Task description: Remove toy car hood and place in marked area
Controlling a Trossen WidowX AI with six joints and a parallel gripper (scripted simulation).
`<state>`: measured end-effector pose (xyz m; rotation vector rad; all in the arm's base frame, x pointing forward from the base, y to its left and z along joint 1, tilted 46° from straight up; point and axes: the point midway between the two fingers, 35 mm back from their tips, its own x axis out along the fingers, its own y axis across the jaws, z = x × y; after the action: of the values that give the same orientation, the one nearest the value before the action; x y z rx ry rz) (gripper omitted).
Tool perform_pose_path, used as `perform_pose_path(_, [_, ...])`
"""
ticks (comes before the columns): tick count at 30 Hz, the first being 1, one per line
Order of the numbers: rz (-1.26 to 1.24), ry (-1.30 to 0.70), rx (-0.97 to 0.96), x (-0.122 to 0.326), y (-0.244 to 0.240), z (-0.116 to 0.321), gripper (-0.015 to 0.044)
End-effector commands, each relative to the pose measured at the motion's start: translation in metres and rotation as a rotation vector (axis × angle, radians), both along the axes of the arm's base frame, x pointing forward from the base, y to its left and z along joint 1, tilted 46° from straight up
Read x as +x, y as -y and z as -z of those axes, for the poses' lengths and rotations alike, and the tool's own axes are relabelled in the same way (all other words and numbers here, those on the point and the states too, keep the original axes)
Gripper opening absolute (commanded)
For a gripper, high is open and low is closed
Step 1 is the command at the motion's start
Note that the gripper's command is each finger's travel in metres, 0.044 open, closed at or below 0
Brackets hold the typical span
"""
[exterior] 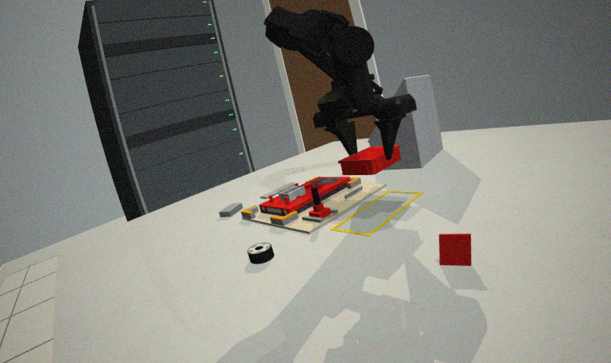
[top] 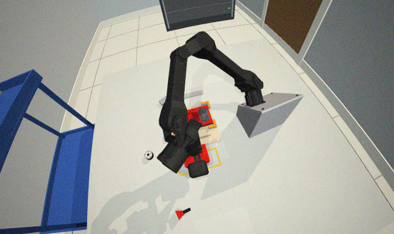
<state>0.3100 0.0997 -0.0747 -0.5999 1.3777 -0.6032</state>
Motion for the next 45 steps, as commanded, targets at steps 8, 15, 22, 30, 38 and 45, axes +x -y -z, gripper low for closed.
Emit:
perform_pose_path(8, [-0.003,-0.002,-0.004,0.001,0.008,0.008,0.0000])
perform_pose_path(15, [-0.004,-0.002,-0.004,0.002,0.013,0.013,0.0000])
perform_pose_path(22, [-0.004,-0.002,-0.004,0.003,0.018,0.017,0.0000])
perform_pose_path(30, [-0.004,-0.002,-0.005,0.004,0.023,0.023,0.0000])
perform_pose_path(38, [-0.003,-0.001,-0.005,0.004,0.029,0.028,0.0000])
perform_pose_path(45, [-0.003,-0.001,-0.006,0.004,0.034,0.032,0.0000])
